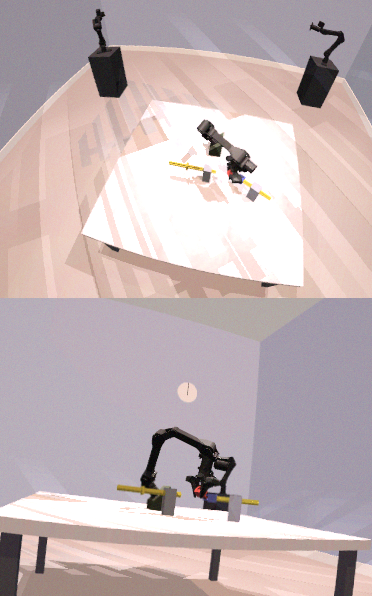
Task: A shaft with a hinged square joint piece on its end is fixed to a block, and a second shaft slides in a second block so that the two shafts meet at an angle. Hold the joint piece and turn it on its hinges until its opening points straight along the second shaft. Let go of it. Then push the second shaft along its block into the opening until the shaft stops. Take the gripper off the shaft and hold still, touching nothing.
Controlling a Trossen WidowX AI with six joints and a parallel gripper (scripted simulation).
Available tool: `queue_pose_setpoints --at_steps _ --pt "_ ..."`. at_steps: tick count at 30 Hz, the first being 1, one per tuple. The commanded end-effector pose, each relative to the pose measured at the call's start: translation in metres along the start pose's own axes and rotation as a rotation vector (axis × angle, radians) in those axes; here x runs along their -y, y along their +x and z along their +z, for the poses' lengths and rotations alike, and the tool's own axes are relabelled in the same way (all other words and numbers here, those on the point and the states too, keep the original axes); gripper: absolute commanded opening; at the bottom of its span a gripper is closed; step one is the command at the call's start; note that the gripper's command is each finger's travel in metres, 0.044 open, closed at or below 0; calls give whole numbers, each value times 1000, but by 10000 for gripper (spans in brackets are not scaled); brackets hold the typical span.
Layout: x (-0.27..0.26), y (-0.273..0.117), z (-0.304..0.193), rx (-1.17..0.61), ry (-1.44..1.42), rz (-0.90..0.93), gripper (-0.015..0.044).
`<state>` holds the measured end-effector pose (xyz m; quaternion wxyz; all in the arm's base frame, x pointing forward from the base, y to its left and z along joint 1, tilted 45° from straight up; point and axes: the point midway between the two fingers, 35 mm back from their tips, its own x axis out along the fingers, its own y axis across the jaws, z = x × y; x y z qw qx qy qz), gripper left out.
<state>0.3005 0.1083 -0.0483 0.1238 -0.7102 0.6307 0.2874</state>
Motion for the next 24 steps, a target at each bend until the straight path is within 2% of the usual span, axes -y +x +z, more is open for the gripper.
queue_pose_setpoints --at_steps 1,19,21,24 --pt "0 1 -1 -4 -1 -3 182" --pt "0 1 -1 -4 -1 -3 182" --pt "0 0 0 0 0 0 147" --pt "0 0 0 0 0 0 147"
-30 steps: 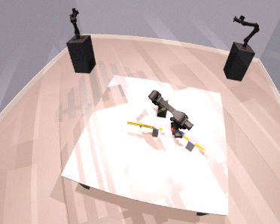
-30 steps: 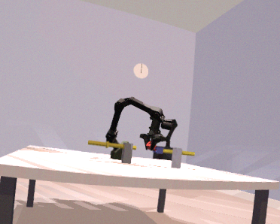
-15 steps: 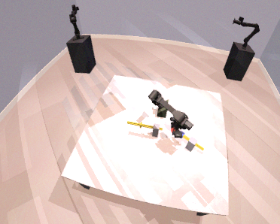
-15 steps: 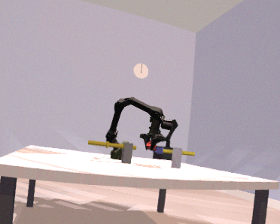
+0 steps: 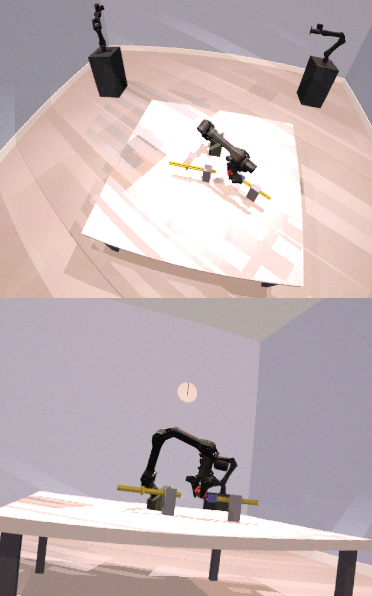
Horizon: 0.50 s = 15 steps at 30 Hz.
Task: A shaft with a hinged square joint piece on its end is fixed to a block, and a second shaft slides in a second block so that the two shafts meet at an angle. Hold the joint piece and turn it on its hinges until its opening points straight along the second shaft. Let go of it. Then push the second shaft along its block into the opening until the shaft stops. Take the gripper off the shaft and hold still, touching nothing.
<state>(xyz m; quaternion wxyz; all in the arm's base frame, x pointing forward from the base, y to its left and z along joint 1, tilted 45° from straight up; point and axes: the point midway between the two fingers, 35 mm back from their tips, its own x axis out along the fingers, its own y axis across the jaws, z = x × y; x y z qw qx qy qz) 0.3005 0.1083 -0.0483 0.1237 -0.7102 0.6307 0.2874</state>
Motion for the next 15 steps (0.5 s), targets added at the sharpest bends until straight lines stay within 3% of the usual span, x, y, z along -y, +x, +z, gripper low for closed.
queue_pose_setpoints --at_steps 1,2,8,15 --pt "0 0 0 0 0 0 147" --pt "0 0 0 0 0 0 147" --pt "0 0 0 0 0 0 0" --pt "-1 1 -1 27 13 3 0"
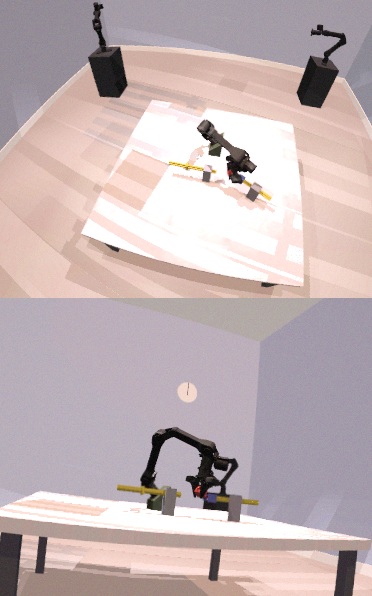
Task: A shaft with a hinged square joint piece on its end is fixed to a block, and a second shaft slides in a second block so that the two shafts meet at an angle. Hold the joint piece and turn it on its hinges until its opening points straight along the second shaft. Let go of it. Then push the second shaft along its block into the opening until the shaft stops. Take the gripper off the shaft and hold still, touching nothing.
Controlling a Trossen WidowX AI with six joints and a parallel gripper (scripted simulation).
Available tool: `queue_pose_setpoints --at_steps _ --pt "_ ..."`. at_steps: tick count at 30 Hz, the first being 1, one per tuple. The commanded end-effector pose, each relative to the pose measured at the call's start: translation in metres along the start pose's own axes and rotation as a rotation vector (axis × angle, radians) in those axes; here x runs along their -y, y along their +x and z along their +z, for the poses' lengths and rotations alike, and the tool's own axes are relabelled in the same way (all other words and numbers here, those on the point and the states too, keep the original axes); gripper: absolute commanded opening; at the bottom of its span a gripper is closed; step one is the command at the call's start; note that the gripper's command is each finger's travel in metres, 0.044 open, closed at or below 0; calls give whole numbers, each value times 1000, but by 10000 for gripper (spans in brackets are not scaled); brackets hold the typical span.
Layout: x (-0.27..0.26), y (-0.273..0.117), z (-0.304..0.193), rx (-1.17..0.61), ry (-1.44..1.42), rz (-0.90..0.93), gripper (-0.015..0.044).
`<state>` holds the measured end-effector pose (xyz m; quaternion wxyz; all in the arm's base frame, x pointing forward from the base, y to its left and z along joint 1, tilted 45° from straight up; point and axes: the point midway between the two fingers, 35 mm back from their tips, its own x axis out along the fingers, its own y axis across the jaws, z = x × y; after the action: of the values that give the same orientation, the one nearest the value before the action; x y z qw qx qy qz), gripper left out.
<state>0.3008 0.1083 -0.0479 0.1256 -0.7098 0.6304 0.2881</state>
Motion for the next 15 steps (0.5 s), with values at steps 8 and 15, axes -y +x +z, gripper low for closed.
queue_pose_setpoints --at_steps 8,15 --pt "-2 7 -3 151 68 9 0" --pt "-4 11 -4 253 115 9 0"
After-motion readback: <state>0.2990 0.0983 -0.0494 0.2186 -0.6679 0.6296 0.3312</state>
